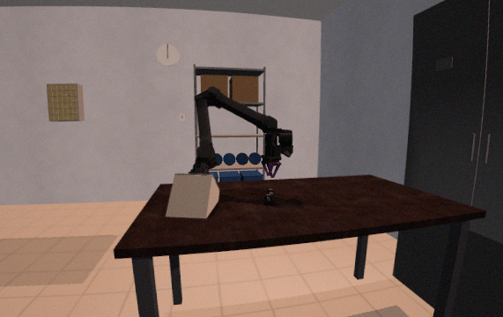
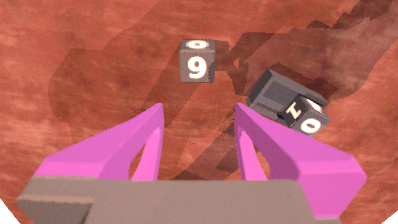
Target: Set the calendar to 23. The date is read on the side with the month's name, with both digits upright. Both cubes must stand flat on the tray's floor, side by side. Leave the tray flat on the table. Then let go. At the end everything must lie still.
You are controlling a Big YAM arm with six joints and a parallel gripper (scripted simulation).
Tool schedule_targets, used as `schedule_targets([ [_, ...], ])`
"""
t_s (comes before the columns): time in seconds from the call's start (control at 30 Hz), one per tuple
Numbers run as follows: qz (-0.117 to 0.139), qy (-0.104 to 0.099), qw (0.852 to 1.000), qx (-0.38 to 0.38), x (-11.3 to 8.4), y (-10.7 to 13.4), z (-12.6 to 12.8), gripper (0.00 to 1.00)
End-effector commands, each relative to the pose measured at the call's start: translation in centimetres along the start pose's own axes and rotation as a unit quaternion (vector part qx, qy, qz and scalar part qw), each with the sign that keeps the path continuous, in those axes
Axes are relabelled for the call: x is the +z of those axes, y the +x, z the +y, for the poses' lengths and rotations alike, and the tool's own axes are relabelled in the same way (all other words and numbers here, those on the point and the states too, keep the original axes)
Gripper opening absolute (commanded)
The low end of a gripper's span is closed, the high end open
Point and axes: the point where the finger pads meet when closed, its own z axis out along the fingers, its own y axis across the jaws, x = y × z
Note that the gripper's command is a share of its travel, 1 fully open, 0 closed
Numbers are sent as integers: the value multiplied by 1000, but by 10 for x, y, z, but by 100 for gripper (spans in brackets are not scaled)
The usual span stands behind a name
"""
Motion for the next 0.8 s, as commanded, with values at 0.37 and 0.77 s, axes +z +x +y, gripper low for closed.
schedule_targets([
  [0.37,-9,6,1000,-2,-2,-10,-2,46],
  [0.77,-2,2,1000,7,13,-5,0,46],
])
